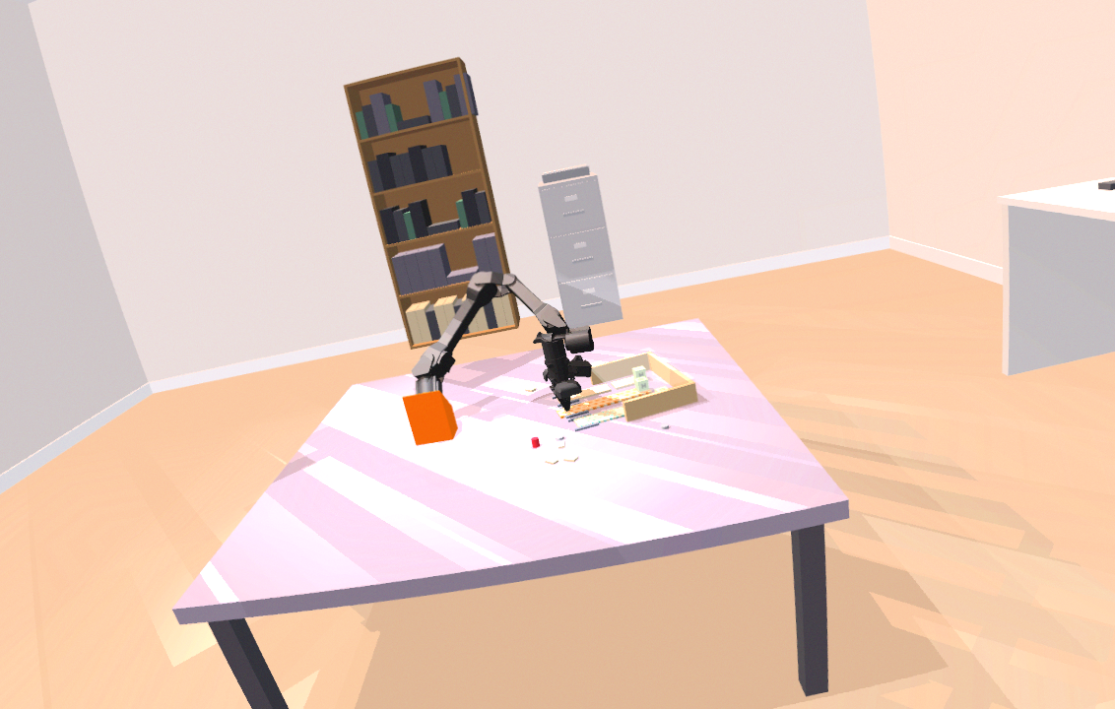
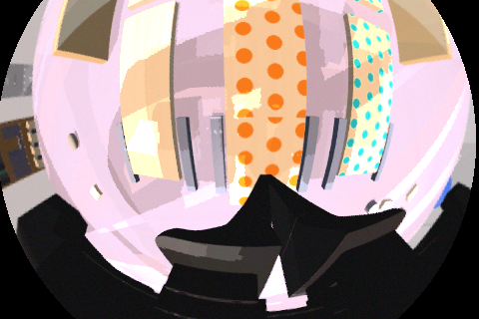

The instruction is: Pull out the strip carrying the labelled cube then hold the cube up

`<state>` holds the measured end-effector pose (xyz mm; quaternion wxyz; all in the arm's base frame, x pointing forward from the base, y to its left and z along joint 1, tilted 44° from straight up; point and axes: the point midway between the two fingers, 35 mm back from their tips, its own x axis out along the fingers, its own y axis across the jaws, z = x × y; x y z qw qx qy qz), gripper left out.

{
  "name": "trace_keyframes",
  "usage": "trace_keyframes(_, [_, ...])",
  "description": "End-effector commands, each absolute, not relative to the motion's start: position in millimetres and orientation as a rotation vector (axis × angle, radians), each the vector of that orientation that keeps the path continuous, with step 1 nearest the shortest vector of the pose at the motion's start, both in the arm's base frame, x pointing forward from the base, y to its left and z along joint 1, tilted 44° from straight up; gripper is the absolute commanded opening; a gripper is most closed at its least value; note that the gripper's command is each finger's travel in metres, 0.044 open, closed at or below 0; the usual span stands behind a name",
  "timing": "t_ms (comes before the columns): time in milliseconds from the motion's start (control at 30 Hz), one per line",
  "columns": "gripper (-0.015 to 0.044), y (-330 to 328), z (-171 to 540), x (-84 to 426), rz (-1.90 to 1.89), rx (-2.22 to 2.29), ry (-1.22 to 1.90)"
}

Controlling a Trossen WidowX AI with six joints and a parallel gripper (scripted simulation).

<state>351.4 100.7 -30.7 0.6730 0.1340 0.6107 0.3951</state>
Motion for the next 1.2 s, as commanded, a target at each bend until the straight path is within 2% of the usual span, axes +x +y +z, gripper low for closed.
trace_keyframes(0, [0.0,100.5,-35.2,341.5,0.896,0.302,1.386])
trace_keyframes(1167, [0.0,84.8,-47.7,291.1,0.895,0.302,1.389])
